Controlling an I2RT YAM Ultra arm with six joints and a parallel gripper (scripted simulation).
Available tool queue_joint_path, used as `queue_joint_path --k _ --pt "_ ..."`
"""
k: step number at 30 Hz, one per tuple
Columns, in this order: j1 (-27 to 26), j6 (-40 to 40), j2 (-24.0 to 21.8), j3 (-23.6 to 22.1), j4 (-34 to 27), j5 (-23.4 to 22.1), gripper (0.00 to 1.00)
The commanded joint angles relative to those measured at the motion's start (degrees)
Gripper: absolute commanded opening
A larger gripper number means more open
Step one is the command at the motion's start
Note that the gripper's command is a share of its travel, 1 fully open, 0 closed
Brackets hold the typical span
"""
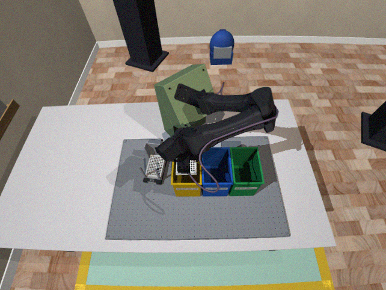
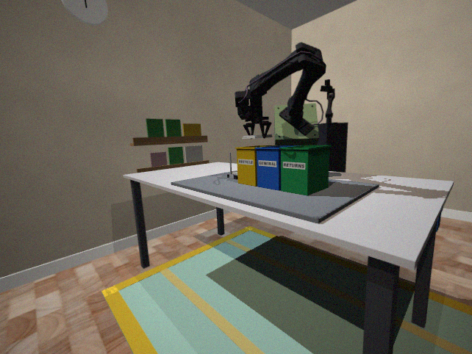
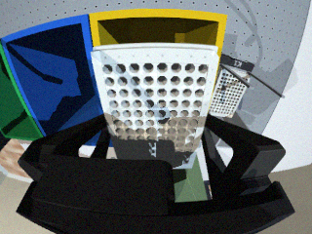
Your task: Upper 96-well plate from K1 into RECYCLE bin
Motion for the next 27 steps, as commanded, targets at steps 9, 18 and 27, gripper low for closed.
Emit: queue_joint_path --k 9,18,27 --pt "0.43 2.04 0.18 -1.55 3.07 0.07 0.0" --pt "3.82 8.07 -0.61 -3.57 10.26 0.81 0.0" --pt "5.73 12.29 1.05 -4.95 15.31 1.18 0.0"
